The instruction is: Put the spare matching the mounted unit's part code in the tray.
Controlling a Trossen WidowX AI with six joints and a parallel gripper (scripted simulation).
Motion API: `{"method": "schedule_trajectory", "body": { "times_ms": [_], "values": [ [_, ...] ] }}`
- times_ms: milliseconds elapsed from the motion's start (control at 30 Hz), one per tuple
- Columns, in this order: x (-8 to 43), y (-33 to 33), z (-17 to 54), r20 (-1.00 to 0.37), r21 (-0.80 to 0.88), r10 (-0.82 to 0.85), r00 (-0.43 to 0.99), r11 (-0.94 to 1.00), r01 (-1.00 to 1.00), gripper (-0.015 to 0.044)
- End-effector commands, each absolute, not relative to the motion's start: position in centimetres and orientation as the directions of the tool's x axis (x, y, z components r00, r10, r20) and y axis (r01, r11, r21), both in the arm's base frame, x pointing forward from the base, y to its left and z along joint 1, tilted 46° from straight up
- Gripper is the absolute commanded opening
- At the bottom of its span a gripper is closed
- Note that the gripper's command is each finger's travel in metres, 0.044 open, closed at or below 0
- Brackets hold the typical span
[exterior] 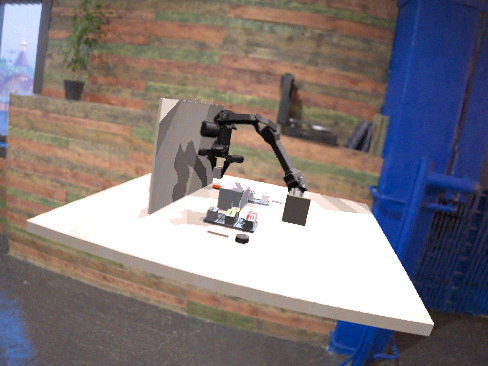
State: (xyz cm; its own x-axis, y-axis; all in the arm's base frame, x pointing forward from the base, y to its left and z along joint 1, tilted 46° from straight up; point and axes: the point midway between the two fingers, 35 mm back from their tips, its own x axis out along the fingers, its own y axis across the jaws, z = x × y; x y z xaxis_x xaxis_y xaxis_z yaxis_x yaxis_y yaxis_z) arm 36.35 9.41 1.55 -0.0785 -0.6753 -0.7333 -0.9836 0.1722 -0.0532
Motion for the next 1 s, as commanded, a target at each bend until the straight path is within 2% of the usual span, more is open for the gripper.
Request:
{"method": "schedule_trajectory", "body": {
  "times_ms": [0,467,967],
  "values": [
    [36.7,7.5,3.7,-0.734,-0.048,-0.675,-0.076,0.164,-0.985,0.0000],
    [36.6,-0.9,11.9,-0.732,-0.054,-0.678,-0.069,0.159,-0.986,0.0000],
    [32.6,-9.4,19.9,-0.703,-0.058,-0.707,-0.080,0.169,-0.984,0.0000]
  ]
}}
